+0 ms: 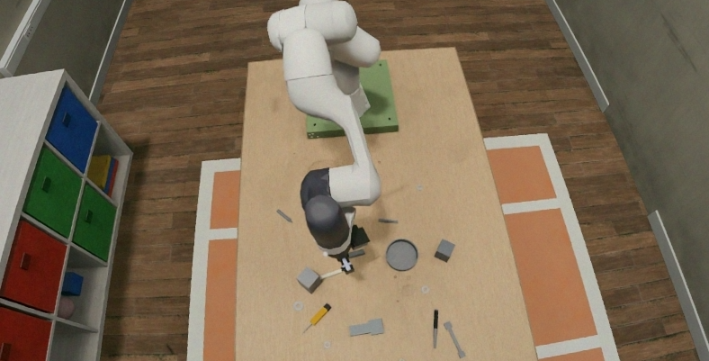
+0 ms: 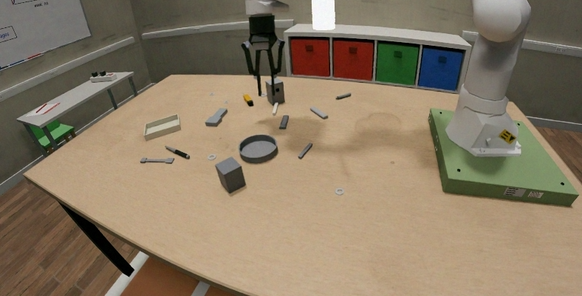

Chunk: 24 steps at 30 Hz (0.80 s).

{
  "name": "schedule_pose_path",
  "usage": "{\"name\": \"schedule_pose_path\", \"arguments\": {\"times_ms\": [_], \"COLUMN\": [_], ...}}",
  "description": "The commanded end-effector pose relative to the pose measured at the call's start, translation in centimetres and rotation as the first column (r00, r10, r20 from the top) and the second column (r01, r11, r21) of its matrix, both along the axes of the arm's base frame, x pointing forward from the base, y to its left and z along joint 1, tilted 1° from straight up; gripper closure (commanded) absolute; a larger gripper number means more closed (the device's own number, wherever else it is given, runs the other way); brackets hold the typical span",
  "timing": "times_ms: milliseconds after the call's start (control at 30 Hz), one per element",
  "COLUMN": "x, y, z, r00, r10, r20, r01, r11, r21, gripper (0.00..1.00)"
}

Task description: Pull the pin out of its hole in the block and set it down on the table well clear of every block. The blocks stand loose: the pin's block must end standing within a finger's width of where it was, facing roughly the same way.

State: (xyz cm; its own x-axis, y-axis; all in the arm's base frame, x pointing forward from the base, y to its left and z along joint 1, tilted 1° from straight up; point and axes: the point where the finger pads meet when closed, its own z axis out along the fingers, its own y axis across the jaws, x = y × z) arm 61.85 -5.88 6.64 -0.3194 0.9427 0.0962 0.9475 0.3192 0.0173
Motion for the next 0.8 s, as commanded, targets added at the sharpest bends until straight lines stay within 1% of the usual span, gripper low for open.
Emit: {"name": "schedule_pose_path", "arguments": {"times_ms": [0, 333, 600, 767], "x": [0.1, 0.1, 0.0, 0.0], "y": [-0.1, -0.1, -2.1, -2.5], "z": [-0.1, -0.2, -1.9, -2.2], "r00": [1.000, 1.000, 0.999, 0.998], "r10": [-0.017, -0.018, -0.053, -0.058], "r20": [0.002, 0.002, 0.001, 0.002], "r01": [0.017, 0.018, 0.053, 0.058], "r11": [1.000, 1.000, 0.997, 0.997], "r21": [-0.007, -0.008, -0.049, -0.057], "gripper": [0.69, 0.69, 0.69, 0.69]}}
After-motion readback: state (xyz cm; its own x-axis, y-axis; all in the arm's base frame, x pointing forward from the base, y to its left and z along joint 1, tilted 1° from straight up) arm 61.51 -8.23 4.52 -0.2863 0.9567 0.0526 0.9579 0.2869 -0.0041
